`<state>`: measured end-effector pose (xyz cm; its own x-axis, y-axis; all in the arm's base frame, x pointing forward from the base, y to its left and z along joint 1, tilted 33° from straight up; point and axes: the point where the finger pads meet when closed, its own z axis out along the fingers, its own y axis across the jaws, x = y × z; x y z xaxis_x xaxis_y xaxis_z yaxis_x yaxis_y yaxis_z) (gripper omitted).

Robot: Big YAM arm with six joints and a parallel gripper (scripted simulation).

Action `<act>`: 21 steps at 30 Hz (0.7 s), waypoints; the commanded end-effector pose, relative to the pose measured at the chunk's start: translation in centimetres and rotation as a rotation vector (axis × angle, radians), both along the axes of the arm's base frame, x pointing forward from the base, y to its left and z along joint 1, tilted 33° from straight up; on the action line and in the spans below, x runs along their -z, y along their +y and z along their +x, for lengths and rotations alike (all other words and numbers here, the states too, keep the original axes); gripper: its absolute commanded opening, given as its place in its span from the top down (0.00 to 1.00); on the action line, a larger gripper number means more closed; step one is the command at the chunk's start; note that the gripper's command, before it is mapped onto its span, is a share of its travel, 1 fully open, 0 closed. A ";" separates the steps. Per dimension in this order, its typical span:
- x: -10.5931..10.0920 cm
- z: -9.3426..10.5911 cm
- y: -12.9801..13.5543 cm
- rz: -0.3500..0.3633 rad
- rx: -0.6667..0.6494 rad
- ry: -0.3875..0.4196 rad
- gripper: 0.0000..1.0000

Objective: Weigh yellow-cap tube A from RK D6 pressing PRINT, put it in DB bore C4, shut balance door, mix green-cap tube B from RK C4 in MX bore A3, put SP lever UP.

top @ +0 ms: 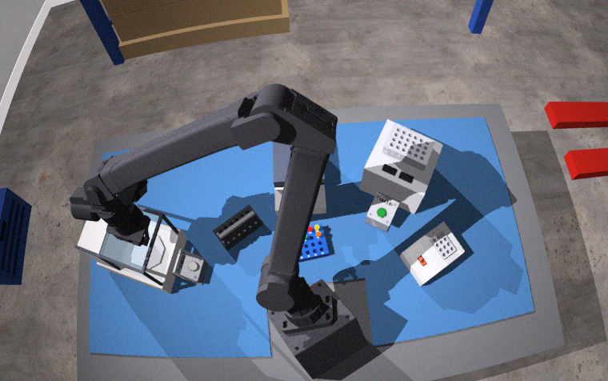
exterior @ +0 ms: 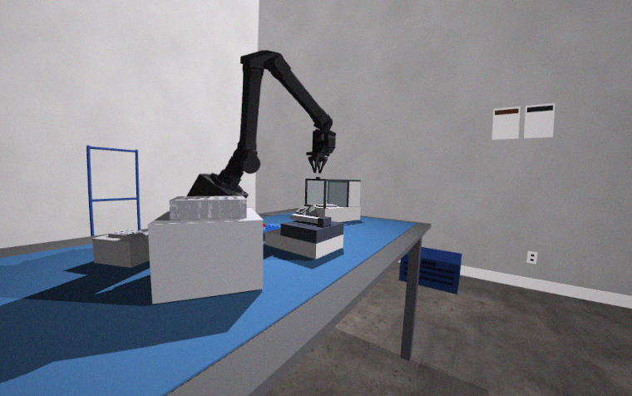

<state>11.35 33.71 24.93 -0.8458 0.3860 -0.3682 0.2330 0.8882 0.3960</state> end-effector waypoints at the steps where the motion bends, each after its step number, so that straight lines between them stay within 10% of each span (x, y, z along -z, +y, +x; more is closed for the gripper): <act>1: 0.7 0.7 0.5 -0.005 -0.005 -0.004 0.70; 21: 0.9 1.4 1.5 0.029 -0.008 -0.008 0.70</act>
